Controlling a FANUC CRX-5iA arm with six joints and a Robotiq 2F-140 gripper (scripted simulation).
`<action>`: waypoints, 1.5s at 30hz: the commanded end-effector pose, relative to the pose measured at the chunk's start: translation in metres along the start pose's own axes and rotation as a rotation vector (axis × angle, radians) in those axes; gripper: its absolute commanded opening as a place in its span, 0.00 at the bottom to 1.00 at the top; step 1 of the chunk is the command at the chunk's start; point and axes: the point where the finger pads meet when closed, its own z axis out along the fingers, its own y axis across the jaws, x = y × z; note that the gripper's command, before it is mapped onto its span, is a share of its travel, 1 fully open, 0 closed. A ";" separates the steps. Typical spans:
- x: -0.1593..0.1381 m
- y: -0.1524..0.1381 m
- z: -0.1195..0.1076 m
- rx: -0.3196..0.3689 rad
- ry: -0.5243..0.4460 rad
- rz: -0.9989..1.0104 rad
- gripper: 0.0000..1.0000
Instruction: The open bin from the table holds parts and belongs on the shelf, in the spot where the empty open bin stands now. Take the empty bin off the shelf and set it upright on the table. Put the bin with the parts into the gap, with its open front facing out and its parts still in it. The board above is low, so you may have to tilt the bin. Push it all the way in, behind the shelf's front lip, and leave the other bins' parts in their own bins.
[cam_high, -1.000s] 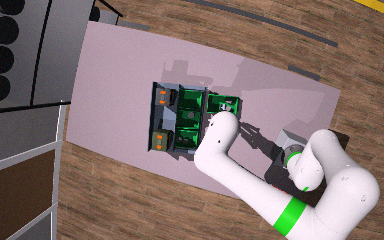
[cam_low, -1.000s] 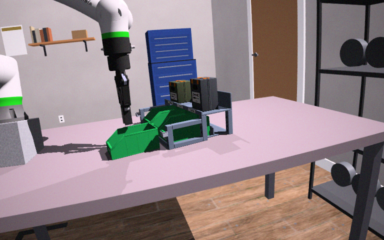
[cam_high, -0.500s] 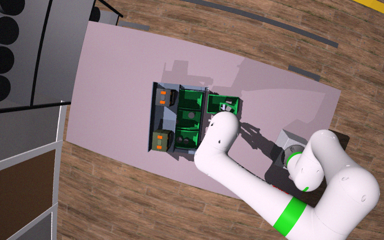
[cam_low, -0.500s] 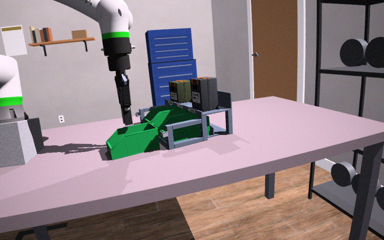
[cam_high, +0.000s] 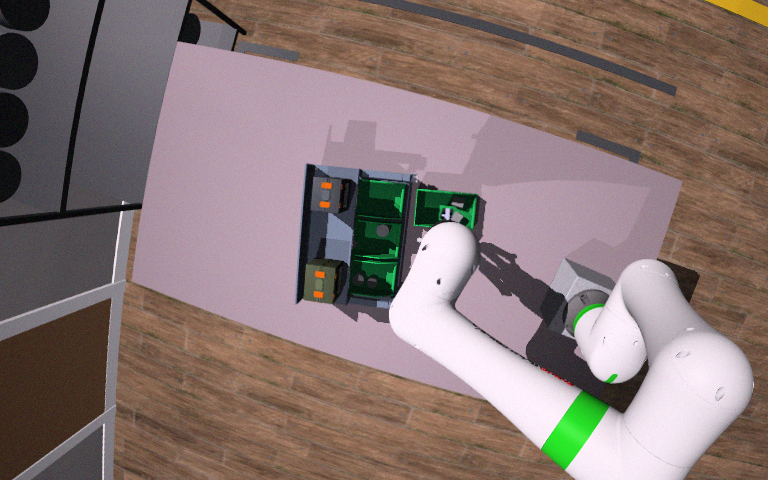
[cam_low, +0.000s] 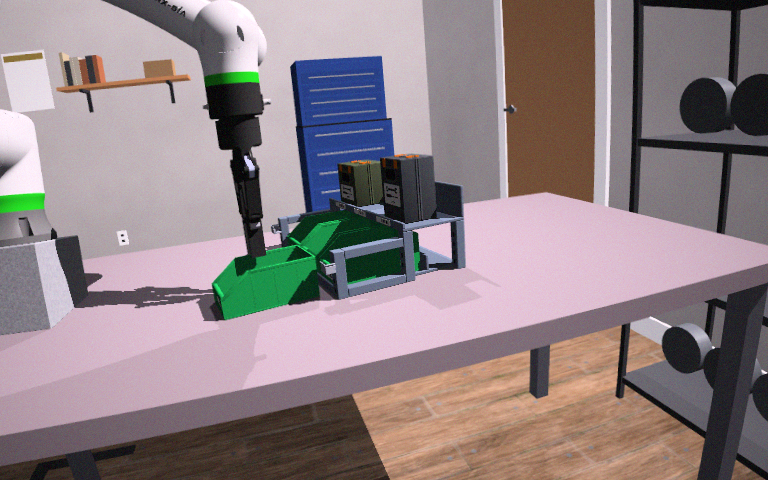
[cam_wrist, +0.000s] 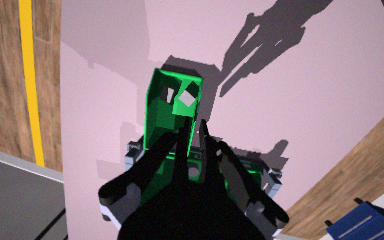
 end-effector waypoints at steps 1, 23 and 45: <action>-0.001 0.000 0.004 0.001 -0.001 0.000 0.24; -0.001 0.000 0.027 0.001 -0.001 0.000 0.24; -0.001 0.000 0.029 0.001 -0.001 0.000 0.10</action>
